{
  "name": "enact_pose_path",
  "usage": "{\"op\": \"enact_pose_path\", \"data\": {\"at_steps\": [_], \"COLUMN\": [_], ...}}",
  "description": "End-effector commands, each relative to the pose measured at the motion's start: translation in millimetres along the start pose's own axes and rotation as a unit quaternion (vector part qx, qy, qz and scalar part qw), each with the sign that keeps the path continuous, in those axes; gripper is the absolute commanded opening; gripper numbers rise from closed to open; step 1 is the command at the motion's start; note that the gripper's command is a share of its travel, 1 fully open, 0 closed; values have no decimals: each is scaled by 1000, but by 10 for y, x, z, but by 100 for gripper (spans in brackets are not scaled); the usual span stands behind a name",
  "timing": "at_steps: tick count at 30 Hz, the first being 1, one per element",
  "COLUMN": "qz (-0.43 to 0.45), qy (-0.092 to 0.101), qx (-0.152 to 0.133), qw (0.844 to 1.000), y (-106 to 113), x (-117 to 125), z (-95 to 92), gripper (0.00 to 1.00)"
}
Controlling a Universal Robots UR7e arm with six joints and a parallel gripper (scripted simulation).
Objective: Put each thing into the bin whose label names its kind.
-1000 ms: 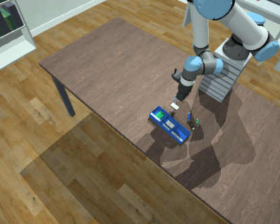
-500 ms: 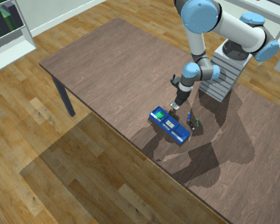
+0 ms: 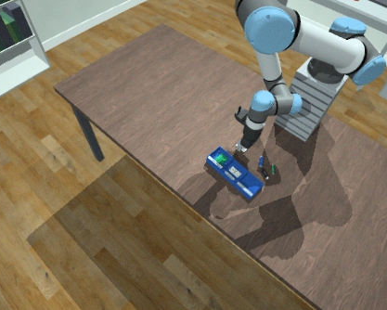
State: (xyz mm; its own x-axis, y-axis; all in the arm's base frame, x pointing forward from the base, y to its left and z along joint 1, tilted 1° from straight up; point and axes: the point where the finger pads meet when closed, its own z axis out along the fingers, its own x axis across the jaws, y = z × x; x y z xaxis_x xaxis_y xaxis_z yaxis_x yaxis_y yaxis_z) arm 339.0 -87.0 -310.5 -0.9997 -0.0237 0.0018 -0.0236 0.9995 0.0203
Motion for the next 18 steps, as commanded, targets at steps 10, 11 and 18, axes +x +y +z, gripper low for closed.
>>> {"op": "enact_pose_path", "data": {"at_steps": [10, 11, 18], "qz": [0, 0, 0], "qy": [0, 0, 0], "qx": [0, 0, 0], "qw": [1000, 1000, 1000], "y": [-1, -1, -1], "x": [-2, -2, -2], "z": [19, 19, 19], "gripper": [79, 79, 49]}}
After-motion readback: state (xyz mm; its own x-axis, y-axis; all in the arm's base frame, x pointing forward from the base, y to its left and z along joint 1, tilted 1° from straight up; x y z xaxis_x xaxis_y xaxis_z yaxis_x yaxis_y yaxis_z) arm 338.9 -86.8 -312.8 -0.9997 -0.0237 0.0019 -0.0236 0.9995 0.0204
